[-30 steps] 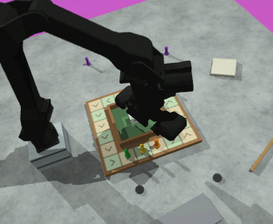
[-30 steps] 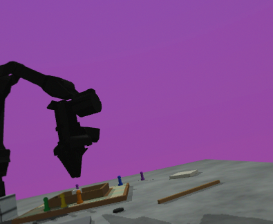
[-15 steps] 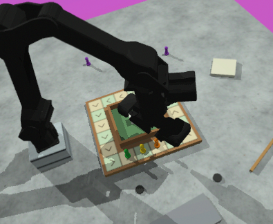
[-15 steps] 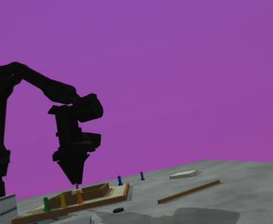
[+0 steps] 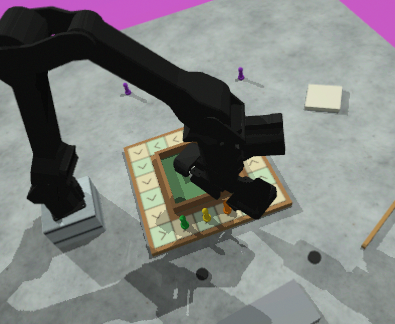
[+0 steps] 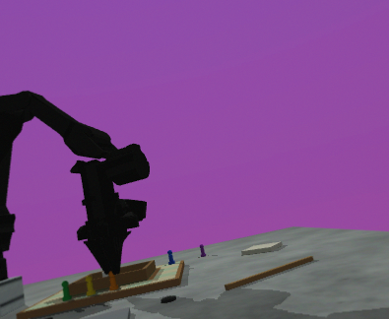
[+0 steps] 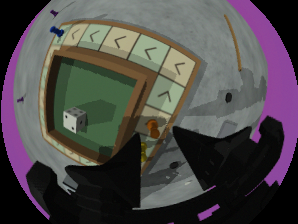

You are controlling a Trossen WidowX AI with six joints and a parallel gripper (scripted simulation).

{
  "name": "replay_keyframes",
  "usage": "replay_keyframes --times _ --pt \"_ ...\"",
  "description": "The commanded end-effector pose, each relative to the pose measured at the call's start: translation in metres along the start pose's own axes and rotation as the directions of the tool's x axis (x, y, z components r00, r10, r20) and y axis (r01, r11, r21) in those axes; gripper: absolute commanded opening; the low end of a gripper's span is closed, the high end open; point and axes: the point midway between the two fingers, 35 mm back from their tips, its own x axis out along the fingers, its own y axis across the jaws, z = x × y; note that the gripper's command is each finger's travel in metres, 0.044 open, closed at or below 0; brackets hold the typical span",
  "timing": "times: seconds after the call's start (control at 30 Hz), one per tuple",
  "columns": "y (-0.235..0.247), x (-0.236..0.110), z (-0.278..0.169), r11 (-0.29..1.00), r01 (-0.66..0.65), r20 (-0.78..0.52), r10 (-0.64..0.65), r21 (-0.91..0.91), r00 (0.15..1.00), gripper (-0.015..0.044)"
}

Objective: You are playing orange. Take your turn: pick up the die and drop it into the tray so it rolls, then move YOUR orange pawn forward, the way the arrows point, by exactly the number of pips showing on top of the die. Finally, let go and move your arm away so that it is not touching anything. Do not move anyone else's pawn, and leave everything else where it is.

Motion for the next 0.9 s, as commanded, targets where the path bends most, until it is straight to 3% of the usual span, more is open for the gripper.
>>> replay_keyframes --times 0.0,0.33,0.5,0.87 --pt "0.001 0.006 -0.001 1.000 -0.002 -0.002 0.002 -0.004 1.000 0.0200" --pt "0.002 0.019 -0.001 1.000 -0.002 -0.002 0.002 -0.004 1.000 0.0200" --pt "0.002 0.019 -0.001 1.000 -0.002 -0.002 0.002 -0.004 1.000 0.0069" --pt "0.001 0.018 -0.001 1.000 -0.002 -0.002 0.002 -0.004 1.000 0.0000"
